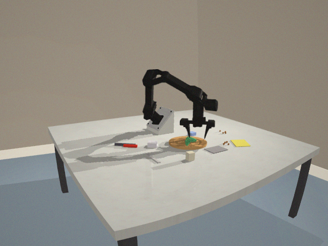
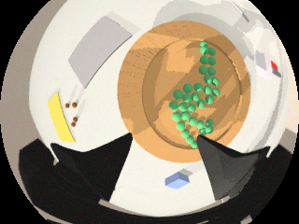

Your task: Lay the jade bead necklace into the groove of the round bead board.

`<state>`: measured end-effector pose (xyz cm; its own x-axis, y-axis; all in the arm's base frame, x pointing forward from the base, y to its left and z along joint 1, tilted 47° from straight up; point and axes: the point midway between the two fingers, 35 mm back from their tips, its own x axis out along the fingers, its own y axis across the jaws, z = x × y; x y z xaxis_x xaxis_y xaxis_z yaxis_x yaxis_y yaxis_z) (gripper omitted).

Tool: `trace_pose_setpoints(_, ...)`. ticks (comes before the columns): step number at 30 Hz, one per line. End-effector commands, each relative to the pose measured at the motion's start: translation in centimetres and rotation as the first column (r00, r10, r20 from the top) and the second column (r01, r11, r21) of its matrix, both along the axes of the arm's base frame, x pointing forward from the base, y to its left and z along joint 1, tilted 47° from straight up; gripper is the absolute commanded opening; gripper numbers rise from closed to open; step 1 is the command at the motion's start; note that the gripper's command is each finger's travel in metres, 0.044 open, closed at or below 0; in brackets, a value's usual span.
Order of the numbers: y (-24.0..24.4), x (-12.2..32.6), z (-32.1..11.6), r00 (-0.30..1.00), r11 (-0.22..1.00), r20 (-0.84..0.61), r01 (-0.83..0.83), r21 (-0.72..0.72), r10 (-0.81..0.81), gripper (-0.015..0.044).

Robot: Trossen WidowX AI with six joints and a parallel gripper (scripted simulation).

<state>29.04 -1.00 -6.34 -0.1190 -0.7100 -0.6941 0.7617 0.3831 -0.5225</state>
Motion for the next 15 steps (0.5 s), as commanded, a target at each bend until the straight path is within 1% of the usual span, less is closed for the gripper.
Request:
trace_pose_setpoints(1, 0.23, 0.05, 0.23, 1.0, 1.0, -0.002, 0.002, 0.0, -0.002, 0.044)
trace_pose_setpoints(15, 0.37, 0.07, 0.36, 1.0, 1.0, -0.003, 0.002, -0.001, -0.002, 0.044)
